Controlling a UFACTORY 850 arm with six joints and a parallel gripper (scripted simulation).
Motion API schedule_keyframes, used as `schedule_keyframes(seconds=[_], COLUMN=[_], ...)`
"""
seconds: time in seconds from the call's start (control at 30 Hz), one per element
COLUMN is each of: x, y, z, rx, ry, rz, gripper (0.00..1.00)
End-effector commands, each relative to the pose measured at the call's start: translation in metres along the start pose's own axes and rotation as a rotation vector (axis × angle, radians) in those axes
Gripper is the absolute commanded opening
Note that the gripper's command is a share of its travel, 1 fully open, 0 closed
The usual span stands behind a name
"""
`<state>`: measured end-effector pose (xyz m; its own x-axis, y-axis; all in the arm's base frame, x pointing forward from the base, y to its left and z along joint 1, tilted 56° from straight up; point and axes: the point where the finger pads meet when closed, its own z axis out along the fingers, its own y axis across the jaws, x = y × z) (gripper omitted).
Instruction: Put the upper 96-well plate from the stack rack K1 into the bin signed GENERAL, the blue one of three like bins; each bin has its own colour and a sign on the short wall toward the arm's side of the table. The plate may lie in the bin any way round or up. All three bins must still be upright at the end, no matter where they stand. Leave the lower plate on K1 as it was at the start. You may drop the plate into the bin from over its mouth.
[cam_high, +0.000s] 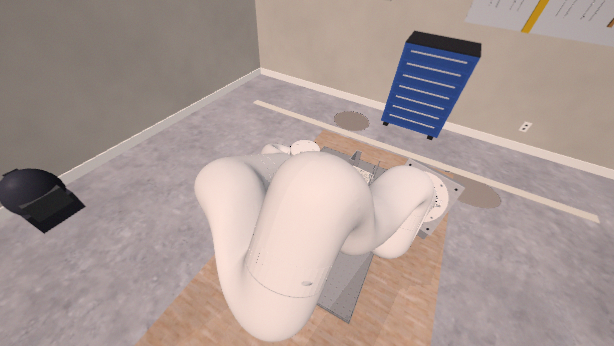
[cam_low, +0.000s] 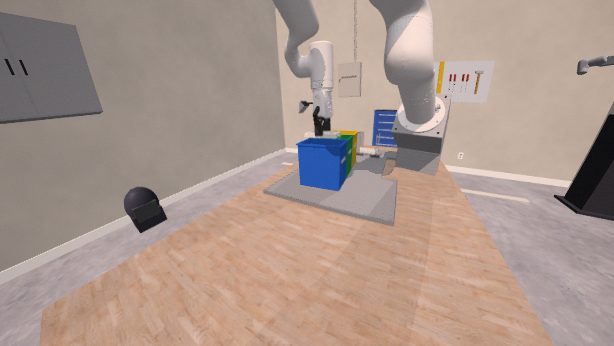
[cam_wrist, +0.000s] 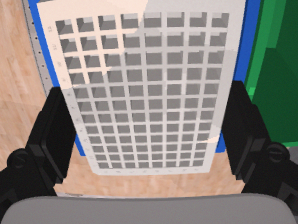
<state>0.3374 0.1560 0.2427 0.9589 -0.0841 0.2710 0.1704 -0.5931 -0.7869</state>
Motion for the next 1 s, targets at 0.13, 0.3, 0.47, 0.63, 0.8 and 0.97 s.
schedule_keyframes(seconds=[0.13, 0.3, 0.47, 0.63, 0.8, 0.97], x=[0.0003, 0.0003, 0.0003, 0.0003, 0.0003, 0.0003], y=[0.0001, 0.0001, 0.0001, 0.0001, 0.0001, 0.0001], z=[0.0000, 0.0008, 0.0016, 0.0025, 0.0030, 0.0038], rx=[0.000, 0.000, 0.000, 0.000, 0.000, 0.000], ry=[0.001, 0.001, 0.001, 0.001, 0.001, 0.001], rz=[0.000, 0.000, 0.000, 0.000, 0.000, 0.000], gripper=[0.00, 0.00, 0.00, 0.00, 0.00, 0.00])
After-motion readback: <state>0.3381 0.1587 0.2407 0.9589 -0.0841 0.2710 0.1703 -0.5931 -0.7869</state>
